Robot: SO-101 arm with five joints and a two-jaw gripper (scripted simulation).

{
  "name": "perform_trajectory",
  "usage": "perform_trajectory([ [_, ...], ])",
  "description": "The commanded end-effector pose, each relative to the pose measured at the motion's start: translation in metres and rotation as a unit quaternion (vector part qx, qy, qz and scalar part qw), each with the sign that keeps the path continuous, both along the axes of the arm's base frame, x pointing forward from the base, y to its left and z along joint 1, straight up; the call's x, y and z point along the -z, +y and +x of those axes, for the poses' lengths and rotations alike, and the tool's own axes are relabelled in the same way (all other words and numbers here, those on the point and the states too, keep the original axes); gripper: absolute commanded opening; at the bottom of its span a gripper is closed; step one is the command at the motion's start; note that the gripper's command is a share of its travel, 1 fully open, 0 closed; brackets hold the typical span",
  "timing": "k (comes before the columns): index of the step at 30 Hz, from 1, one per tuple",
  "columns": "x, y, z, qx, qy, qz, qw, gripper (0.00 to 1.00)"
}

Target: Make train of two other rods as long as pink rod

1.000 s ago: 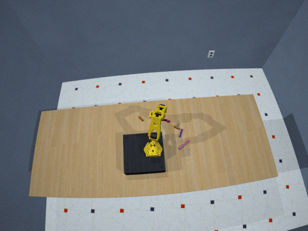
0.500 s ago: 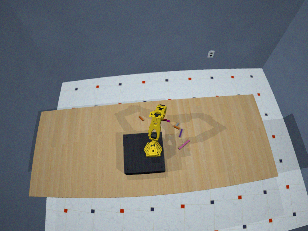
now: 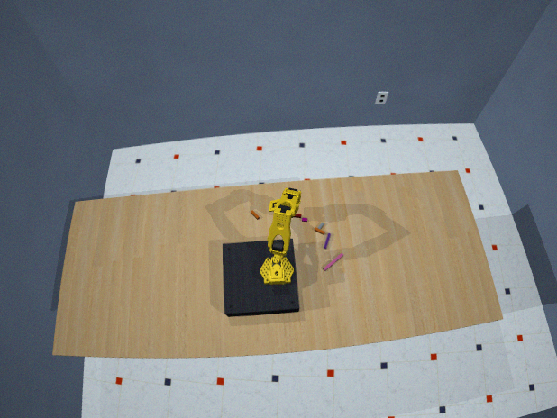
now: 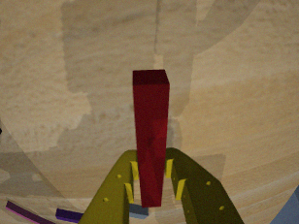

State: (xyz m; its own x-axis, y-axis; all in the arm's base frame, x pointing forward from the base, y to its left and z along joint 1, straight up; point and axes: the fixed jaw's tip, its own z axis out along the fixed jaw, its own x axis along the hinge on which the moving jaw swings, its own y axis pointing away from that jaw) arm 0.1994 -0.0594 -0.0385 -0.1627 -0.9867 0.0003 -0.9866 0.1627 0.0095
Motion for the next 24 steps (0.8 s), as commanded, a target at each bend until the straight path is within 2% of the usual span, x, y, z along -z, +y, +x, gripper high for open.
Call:
perform_trajectory([
  [1, -0.003, 0.001, 0.002, 0.001, -0.009, -0.002, 1.0, 0.0],
  [10, -0.001, 0.001, 0.002, 0.001, -0.009, -0.002, 1.0, 0.0],
  [24, 0.014, 0.001, 0.002, 0.001, -0.009, -0.002, 1.0, 0.0],
])
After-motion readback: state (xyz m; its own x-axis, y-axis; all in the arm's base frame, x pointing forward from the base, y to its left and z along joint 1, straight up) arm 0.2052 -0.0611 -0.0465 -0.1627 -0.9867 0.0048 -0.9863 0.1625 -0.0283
